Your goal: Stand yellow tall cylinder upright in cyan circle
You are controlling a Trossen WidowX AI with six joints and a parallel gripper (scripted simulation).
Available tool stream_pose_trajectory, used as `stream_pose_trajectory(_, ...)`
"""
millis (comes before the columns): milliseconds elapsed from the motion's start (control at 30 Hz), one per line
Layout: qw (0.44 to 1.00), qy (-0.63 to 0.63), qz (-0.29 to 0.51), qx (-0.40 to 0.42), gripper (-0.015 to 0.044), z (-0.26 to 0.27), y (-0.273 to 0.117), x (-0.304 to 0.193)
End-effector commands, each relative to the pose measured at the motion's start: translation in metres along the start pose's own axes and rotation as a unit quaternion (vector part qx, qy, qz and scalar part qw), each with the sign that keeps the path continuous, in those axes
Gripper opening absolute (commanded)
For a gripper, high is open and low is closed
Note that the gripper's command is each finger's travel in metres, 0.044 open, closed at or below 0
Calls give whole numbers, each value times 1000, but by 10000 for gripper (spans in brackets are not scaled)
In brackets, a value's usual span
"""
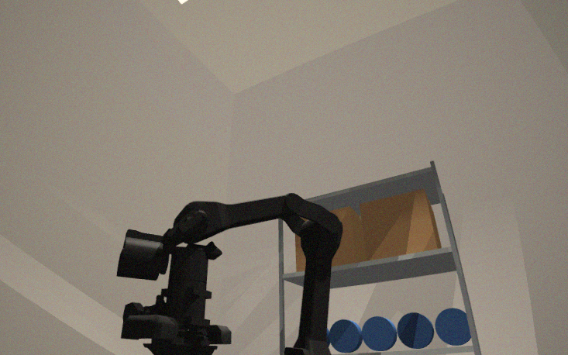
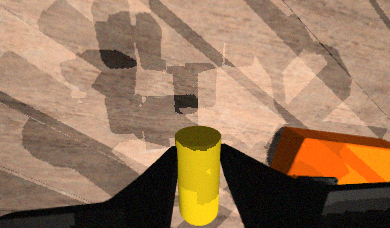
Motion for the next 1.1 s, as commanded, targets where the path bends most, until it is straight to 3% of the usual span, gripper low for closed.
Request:
stream_pose_trajectory(0, 999, -53, -4, 1, 105, 8, -4, -6)
stream_pose_trajectory(533, 955, -297, -4, 1, 105, 41, -7, -40)
stream_pose_trajectory(1067, 852, -523, -3, 2, 105, 67, -10, -81)
Point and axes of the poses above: the point midway between the two fingers, 35 mm back from their tips, its own y axis out along the fingers, its own z axis across the jaws, x = y × z, the point moved 3 cm from there along -y, back along the fingers, and after that the axes turned 7 degrees about -y, right-handed, at the moved point
